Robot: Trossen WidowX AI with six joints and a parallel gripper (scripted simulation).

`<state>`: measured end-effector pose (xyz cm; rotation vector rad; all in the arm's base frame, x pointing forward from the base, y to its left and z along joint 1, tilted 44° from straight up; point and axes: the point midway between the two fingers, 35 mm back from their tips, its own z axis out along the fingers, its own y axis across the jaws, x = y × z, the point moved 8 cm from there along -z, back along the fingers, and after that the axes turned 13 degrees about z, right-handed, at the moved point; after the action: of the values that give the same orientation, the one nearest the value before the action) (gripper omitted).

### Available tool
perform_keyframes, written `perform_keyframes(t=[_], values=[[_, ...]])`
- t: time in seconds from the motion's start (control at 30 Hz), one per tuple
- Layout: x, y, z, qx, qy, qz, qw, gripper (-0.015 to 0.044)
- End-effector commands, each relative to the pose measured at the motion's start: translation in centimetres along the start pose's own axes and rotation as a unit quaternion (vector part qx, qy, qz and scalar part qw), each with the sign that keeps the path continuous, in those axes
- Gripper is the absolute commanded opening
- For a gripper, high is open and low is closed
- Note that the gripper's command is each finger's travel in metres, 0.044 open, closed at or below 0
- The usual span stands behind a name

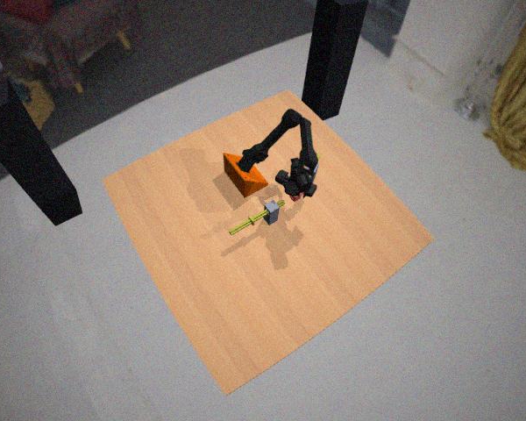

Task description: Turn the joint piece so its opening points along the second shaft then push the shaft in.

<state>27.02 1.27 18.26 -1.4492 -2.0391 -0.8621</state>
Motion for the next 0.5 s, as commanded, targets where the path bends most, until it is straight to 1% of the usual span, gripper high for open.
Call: perform_keyframes(t=[0.0,0.23,0.47], values=[[0.2,0.1,-2.1,-0.006,-0.015,-0.08,0.997,0.044],[0.7,-0.2,-5.0,-0.008,-0.033,-0.197,0.98,0.044],[1.4,-0.7,-7.8,-0.004,-0.05,-0.31,0.949,0.044]])
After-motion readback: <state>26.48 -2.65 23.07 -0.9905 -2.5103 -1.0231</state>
